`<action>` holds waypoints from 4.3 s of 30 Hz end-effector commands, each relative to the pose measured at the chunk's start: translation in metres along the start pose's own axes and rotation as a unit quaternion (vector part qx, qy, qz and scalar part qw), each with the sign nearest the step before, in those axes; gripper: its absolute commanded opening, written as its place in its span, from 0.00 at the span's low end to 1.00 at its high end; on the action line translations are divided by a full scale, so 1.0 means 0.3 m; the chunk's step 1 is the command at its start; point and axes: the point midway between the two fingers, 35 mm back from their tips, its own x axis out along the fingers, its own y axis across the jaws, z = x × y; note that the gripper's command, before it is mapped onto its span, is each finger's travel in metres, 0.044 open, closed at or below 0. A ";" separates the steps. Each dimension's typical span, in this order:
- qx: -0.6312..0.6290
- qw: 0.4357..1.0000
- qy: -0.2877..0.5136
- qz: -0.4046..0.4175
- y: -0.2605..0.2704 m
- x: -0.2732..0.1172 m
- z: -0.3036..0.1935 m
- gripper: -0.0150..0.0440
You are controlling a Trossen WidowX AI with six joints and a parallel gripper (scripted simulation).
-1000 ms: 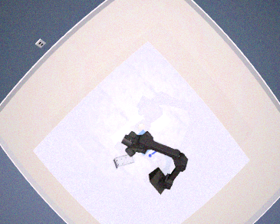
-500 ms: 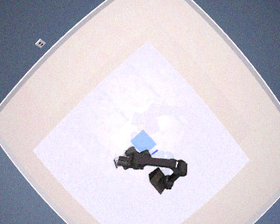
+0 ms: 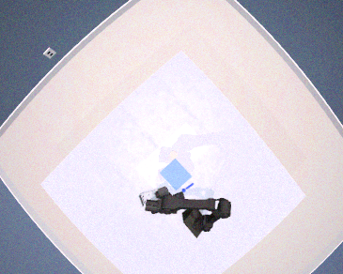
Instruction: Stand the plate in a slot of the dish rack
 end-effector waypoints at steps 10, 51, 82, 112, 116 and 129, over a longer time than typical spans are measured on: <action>-0.106 0.988 0.086 0.074 0.013 0.121 -0.023 0.25; -0.394 0.813 0.021 0.427 0.068 0.357 -0.040 0.25; -0.507 0.624 -0.327 0.496 0.024 0.430 0.007 0.25; -0.532 0.551 -0.479 0.428 0.023 0.448 0.029 0.25; -0.533 0.551 -0.479 0.428 0.028 0.449 0.030 0.25; -0.534 0.549 -0.482 0.427 0.103 0.452 0.033 0.25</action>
